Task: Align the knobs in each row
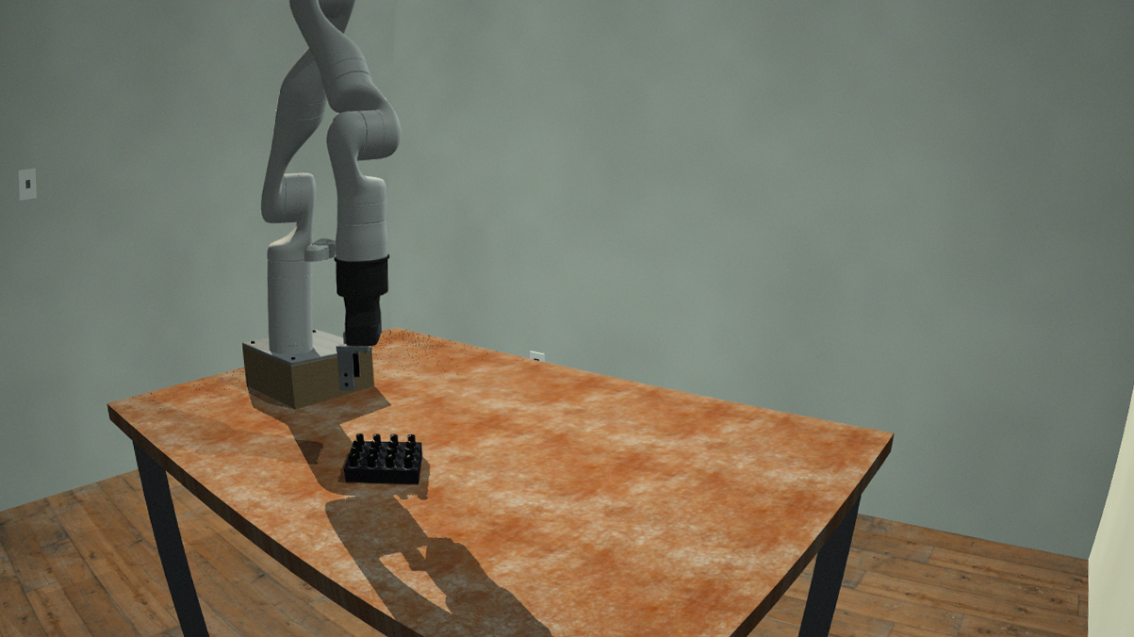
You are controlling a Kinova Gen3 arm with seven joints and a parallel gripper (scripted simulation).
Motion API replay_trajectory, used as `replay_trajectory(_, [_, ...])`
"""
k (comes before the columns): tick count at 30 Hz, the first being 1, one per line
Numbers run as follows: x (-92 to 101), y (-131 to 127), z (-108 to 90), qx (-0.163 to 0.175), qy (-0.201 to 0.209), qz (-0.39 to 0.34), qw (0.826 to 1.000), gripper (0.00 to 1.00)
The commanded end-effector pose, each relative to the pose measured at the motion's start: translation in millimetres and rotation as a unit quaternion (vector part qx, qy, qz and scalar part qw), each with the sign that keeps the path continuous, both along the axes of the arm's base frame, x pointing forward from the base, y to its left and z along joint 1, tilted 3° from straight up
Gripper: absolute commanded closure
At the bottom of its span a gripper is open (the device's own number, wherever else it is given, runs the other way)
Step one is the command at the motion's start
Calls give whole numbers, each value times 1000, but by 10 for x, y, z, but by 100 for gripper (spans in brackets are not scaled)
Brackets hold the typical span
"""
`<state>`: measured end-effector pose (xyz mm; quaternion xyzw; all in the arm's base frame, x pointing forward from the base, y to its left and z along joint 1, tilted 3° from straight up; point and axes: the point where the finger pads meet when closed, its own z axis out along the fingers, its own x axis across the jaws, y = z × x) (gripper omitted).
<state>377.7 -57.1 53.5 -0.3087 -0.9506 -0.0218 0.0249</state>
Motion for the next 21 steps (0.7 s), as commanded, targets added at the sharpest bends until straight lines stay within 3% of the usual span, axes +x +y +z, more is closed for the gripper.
replay_trajectory(1, [96,-40,257,-3,-17,-2,1000,0])
replay_trajectory(4, [96,-48,404,-3,-17,-2,1000,0])
replay_trajectory(11, [96,-55,548,-3,-17,-2,1000,0])
replay_trajectory(21, [96,-56,576,-3,-17,-2,1000,0])
